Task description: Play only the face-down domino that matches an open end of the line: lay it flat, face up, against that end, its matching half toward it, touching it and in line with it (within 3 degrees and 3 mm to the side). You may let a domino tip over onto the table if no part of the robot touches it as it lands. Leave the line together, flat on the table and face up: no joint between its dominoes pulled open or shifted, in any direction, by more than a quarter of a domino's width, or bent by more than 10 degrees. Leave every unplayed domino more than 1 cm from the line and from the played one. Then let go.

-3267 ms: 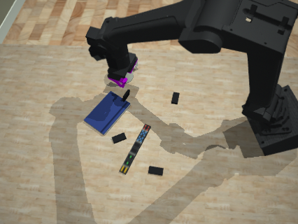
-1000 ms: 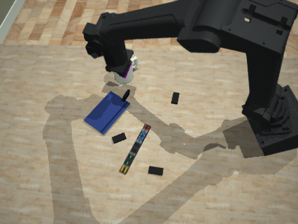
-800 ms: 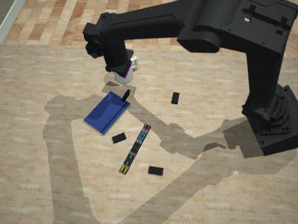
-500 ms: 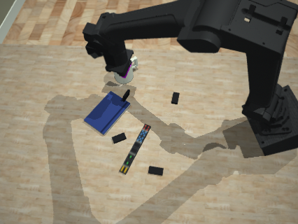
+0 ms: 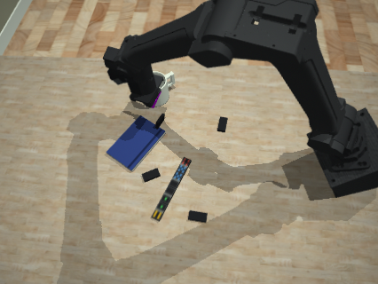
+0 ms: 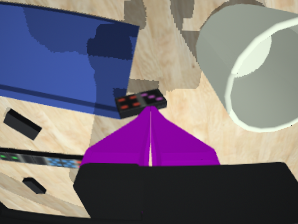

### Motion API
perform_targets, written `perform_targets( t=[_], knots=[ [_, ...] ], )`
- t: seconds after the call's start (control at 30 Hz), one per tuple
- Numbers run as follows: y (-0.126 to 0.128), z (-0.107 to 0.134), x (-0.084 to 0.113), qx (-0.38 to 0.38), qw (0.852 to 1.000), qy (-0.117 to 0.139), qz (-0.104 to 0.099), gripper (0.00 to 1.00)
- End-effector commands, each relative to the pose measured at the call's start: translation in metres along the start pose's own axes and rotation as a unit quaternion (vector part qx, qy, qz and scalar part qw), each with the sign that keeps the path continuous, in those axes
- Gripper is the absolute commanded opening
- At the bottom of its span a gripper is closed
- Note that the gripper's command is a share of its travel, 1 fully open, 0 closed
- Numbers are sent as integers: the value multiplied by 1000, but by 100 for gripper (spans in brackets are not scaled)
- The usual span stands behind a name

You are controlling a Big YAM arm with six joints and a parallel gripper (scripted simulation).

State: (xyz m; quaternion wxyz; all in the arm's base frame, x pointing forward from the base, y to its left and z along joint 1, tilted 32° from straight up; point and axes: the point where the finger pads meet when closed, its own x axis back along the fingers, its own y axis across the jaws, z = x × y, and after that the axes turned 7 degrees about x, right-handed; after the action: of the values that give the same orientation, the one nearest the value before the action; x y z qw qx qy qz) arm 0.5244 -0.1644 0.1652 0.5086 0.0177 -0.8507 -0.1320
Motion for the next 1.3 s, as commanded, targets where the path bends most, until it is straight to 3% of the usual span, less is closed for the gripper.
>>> perform_targets(
  t=[0.0, 0.03, 0.33, 0.57, 0.6, 0.9, 1.13, 1.17, 1.27],
  knots=[
    [3, -32, 26, 2, 999, -38, 9, 0],
    [1, -8, 8, 2, 1000, -11, 2, 0],
    [8, -39, 26, 0, 999, -46, 10, 0],
    [8, -39, 26, 0, 999, -46, 10, 0],
    [2, -15, 9, -5, 1000, -18, 5, 0],
    [12, -39, 25, 4, 999, -46, 9, 0],
    [12, -39, 25, 4, 999, -46, 9, 0],
    [6, -16, 6, -3, 1000, -18, 4, 0],
    [8, -24, 2, 0, 1000, -28, 5, 0]
  ],
)
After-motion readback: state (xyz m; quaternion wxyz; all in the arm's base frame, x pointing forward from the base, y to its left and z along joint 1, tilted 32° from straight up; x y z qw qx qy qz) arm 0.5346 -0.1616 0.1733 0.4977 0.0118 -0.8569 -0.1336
